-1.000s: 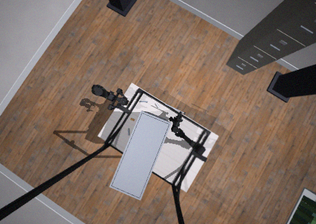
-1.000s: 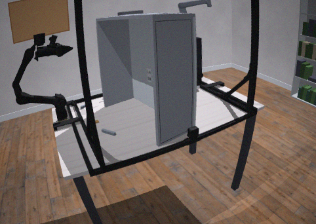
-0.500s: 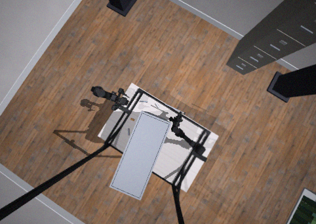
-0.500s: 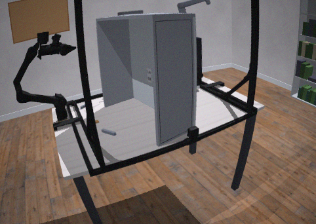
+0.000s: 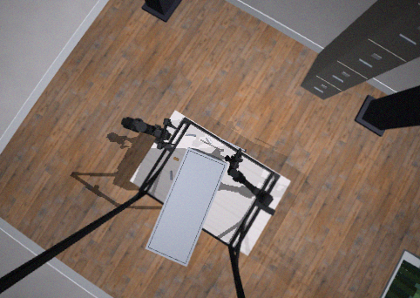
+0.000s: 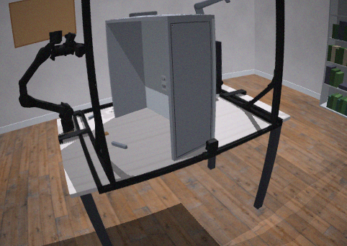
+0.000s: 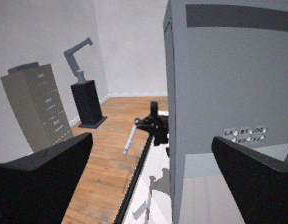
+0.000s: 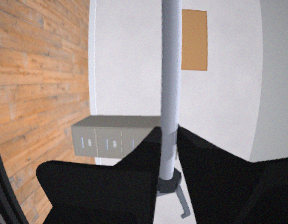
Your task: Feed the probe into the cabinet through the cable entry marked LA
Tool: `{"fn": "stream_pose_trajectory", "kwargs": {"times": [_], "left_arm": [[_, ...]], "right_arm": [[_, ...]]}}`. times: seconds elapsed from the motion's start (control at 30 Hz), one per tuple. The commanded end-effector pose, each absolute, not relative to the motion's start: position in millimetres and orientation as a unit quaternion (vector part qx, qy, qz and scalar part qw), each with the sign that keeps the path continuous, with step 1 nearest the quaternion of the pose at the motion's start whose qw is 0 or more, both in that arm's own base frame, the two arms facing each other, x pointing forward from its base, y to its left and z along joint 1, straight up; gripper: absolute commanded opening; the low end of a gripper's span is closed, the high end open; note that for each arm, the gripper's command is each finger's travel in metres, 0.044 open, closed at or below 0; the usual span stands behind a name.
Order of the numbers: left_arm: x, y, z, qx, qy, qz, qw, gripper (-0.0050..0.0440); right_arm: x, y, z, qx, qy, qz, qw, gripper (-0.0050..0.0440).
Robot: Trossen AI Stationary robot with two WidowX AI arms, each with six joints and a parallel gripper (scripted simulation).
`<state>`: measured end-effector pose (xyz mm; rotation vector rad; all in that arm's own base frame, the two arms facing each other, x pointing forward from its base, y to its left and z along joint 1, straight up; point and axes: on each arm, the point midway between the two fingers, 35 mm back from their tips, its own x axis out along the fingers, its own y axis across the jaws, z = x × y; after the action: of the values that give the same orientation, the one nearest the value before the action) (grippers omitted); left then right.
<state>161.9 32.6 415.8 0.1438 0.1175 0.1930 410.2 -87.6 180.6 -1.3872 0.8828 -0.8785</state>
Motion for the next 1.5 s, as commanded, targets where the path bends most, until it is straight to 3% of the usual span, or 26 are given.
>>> {"fn": "stream_pose_trajectory", "kwargs": {"times": [0.0, 0.73, 1.47], "left_arm": [[187, 43, 417, 0.101, 0.061, 0.108, 0.987, 0.0440], [281, 123, 415, 0.258, 0.054, 0.188, 0.946, 0.0440], [359, 173, 298, 0.456, 0.082, 0.100, 0.881, 0.0440]], "right_arm": [[410, -88, 181, -0.596, 0.380, -0.380, 0.596, 0.0000], [410, -88, 181, -0.596, 0.380, -0.380, 0.596, 0.0000], [410, -88, 181, -0.596, 0.380, -0.380, 0.596, 0.0000]]}}
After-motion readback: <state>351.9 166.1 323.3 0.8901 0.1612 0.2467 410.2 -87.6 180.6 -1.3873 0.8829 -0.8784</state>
